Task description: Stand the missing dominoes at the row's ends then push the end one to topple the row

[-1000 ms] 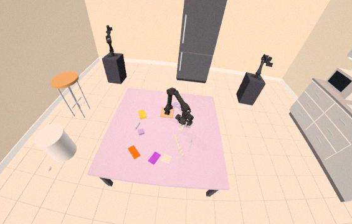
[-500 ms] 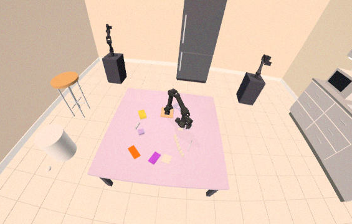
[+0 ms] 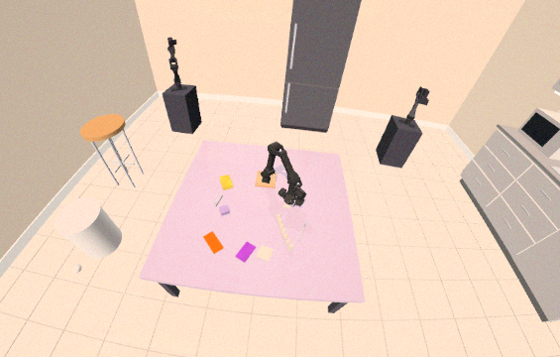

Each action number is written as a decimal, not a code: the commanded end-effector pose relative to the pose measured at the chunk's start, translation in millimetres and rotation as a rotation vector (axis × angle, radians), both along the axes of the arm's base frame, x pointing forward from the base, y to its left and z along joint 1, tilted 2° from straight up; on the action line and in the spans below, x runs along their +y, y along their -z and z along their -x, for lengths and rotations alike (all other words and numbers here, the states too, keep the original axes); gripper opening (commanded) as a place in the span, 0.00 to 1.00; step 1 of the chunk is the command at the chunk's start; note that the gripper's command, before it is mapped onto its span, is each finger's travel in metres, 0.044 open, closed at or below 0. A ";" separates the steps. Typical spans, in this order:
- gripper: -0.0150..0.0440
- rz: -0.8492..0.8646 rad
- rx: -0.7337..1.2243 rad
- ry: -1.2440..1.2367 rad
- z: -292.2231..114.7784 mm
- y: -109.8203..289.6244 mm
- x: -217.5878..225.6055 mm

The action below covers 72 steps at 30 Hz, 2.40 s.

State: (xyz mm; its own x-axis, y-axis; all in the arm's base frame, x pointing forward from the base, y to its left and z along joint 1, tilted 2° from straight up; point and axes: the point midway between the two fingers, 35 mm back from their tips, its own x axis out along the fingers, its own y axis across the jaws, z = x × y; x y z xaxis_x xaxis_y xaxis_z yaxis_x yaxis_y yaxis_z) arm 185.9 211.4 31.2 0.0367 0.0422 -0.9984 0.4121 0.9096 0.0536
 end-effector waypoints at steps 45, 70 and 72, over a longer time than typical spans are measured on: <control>0.44 0.049 -0.021 -0.352 -42.9 -157.7 -62.3; 0.44 0.074 -0.054 -1.375 -112.3 -158.6 -199.5; 0.44 0.074 -0.054 -1.375 -112.3 -158.6 -199.5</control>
